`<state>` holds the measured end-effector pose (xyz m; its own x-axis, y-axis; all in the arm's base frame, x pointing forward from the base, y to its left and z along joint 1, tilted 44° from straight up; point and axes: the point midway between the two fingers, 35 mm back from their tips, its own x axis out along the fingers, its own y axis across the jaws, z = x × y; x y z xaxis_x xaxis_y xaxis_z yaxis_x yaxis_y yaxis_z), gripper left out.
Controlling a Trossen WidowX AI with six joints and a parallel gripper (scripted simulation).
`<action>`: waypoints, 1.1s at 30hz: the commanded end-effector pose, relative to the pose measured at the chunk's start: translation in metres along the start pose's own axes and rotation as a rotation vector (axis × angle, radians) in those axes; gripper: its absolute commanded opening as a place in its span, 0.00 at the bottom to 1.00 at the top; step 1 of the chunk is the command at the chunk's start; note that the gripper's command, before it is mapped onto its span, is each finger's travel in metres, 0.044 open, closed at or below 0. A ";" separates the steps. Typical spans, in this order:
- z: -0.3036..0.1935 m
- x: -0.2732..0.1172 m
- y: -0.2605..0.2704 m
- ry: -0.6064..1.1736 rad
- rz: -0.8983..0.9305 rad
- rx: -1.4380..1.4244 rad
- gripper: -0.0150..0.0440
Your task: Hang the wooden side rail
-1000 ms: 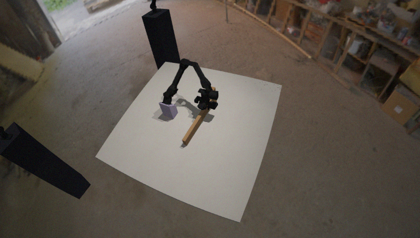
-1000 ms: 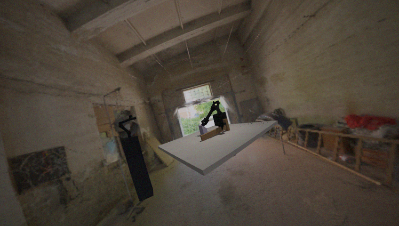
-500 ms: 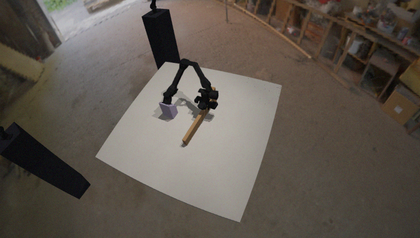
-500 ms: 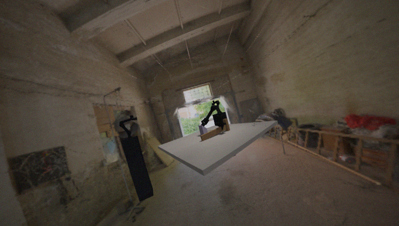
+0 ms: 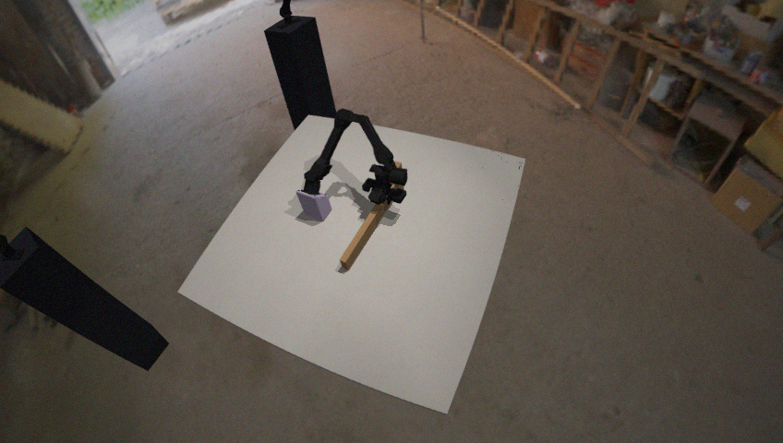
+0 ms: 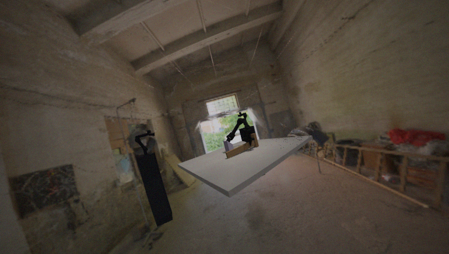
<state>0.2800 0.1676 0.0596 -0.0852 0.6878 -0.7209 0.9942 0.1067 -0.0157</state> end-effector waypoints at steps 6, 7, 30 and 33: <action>-0.005 -0.004 0.004 0.003 0.014 -0.003 0.25; -0.005 -0.004 0.004 0.003 0.014 -0.003 0.25; -0.007 -0.005 0.003 0.003 0.014 -0.003 0.25; -0.008 -0.005 0.003 0.003 0.014 -0.003 0.25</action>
<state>0.2798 0.1699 0.0620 -0.0865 0.6876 -0.7209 0.9941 0.1070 -0.0173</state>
